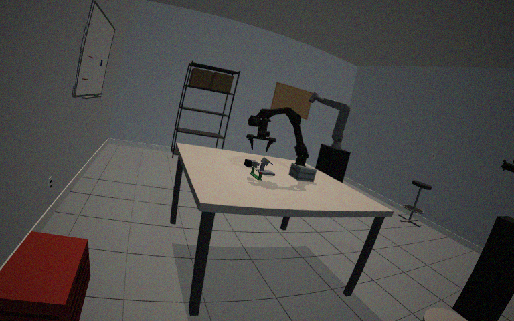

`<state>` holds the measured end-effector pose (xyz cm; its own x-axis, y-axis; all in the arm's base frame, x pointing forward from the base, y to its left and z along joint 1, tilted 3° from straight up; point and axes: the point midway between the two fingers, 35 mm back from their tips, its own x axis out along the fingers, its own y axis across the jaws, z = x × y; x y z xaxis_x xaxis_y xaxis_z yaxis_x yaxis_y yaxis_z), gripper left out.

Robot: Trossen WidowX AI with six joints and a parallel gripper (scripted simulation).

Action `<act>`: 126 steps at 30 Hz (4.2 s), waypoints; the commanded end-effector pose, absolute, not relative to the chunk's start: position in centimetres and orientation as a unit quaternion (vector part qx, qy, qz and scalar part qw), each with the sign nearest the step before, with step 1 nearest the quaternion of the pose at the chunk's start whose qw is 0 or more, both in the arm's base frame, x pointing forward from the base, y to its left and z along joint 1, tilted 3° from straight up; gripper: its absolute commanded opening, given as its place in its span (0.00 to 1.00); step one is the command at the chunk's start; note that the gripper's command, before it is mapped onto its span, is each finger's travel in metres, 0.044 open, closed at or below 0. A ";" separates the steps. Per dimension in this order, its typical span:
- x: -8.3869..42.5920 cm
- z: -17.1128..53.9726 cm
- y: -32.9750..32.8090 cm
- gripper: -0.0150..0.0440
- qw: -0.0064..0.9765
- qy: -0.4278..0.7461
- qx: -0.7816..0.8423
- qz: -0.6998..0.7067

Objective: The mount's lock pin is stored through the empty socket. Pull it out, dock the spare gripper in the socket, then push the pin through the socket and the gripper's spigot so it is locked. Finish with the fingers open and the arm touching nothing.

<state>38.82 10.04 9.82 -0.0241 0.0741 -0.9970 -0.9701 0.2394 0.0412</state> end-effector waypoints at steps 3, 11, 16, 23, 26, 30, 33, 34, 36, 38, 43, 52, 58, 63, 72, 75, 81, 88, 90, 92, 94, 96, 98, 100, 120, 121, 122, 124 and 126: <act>38.8 9.0 5.6 1.00 0.651 0.702 -0.194 0.214; 38.2 8.6 1.1 1.00 0.654 0.749 0.048 -0.096; 37.9 8.4 -0.6 1.00 0.631 0.734 0.133 -0.214; 37.3 8.3 -2.9 1.00 0.581 0.684 0.242 -0.369; 37.0 8.3 -3.7 1.00 0.554 0.652 0.286 -0.432; 36.7 8.2 -4.9 1.00 0.513 0.602 0.338 -0.510; 36.3 8.2 -5.9 1.00 0.478 0.558 0.374 -0.567; 36.2 8.2 -6.2 1.00 0.466 0.542 0.385 -0.584; 36.0 8.1 -6.7 1.00 0.442 0.509 0.406 -0.617; 35.8 8.1 -7.2 1.00 0.416 0.475 0.426 -0.648; 35.2 8.1 -8.8 1.00 0.347 0.379 0.468 -0.719; 34.2 8.0 -11.3 1.00 0.215 0.185 0.519 -0.806; 33.7 7.9 -12.5 1.00 0.127 0.049 0.534 -0.835; 33.5 7.9 -12.8 1.00 0.096 0.000 0.537 -0.838; 33.5 7.9 -12.8 1.00 0.096 0.000 0.537 -0.838; 33.5 7.9 -13.0 1.00 0.096 0.000 0.537 -0.838; 33.5 7.9 -13.0 1.00 0.096 0.000 0.537 -0.838; 33.8 4.6 -13.3 1.00 0.096 0.009 0.520 -0.849; 33.9 3.0 -13.4 1.00 0.096 0.014 0.512 -0.854; 33.9 1.6 -13.5 1.00 0.096 0.018 0.505 -0.858; 33.9 1.0 -13.5 1.00 0.096 0.020 0.501 -0.860; 33.9 0.9 -13.5 1.00 0.096 0.020 0.501 -0.860; 33.9 0.8 -13.5 1.00 0.096 0.020 0.501 -0.860; 33.9 0.6 -13.5 1.00 0.096 0.020 0.501 -0.860; 33.9 -2.7 -13.8 1.00 0.096 0.020 0.501 -0.860; 33.9 -2.8 -13.8 1.00 0.096 0.020 0.501 -0.860; 33.9 -3.0 -13.8 1.00 0.096 0.020 0.501 -0.860; 33.9 -3.3 -13.8 1.00 0.096 0.020 0.501 -0.860; 33.9 -3.7 -13.9 1.00 0.096 0.020 0.501 -0.860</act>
<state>34.13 -13.82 -2.76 -0.4694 -0.1450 -0.8710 0.1782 -0.9817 0.0674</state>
